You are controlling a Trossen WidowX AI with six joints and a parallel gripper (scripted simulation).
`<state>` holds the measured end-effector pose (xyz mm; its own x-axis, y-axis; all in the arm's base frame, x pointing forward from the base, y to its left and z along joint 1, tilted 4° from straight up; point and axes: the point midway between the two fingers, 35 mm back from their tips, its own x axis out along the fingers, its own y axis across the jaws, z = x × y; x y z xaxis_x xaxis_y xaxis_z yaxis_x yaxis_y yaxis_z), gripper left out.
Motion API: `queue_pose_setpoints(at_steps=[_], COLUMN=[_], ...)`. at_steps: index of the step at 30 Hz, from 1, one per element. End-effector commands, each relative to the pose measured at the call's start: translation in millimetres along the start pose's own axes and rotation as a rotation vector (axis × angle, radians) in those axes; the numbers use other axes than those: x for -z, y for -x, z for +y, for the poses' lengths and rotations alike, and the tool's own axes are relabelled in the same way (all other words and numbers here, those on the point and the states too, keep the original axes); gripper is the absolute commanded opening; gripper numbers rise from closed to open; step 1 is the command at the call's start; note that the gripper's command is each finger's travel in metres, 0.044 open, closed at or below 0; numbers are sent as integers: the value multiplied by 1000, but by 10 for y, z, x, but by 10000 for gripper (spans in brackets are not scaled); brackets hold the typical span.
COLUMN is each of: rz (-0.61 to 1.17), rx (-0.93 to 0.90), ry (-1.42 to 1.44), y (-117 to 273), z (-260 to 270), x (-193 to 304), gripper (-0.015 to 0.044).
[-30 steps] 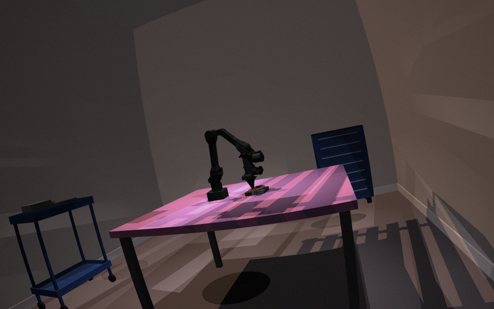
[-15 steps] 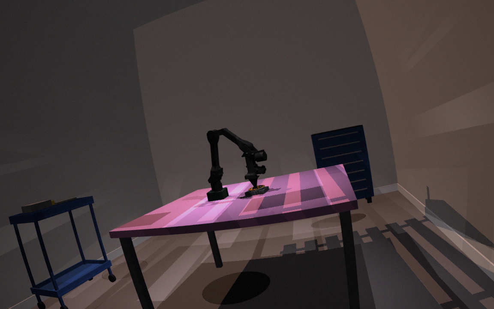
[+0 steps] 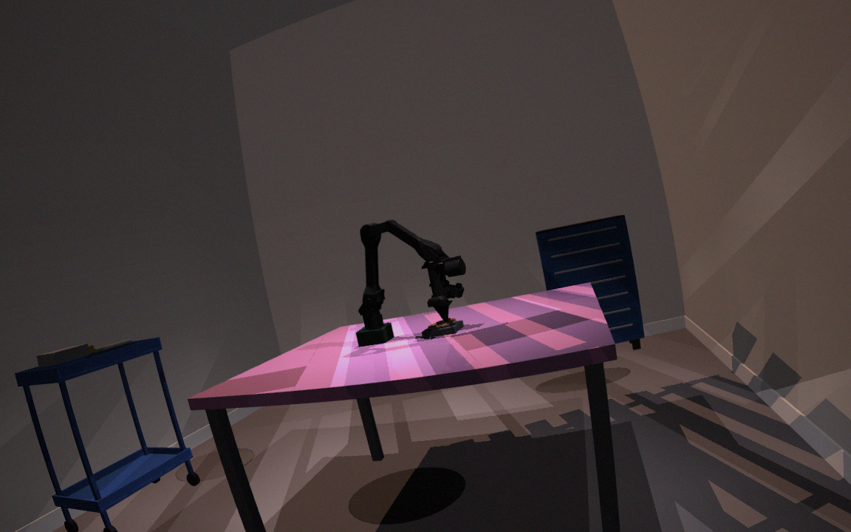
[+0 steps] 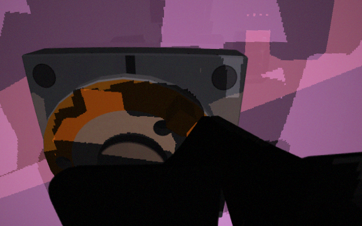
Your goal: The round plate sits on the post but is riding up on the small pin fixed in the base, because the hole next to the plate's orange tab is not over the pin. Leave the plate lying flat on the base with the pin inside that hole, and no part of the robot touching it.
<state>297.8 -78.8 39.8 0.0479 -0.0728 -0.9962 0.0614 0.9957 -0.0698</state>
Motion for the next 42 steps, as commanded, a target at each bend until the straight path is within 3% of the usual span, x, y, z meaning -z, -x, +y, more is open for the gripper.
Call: queue_pose_setpoints(at_steps=[1, 30, 39, 42], rz=[-6, -7, -7, -1], rx=[-2, -4, -4, -5], ry=[-1, -1, -1, 3], y=[20, 25, 450, 385], z=[38, 294, 295, 296], x=[-61, -220, -162, -163], gripper=[0, 0, 0, 0])
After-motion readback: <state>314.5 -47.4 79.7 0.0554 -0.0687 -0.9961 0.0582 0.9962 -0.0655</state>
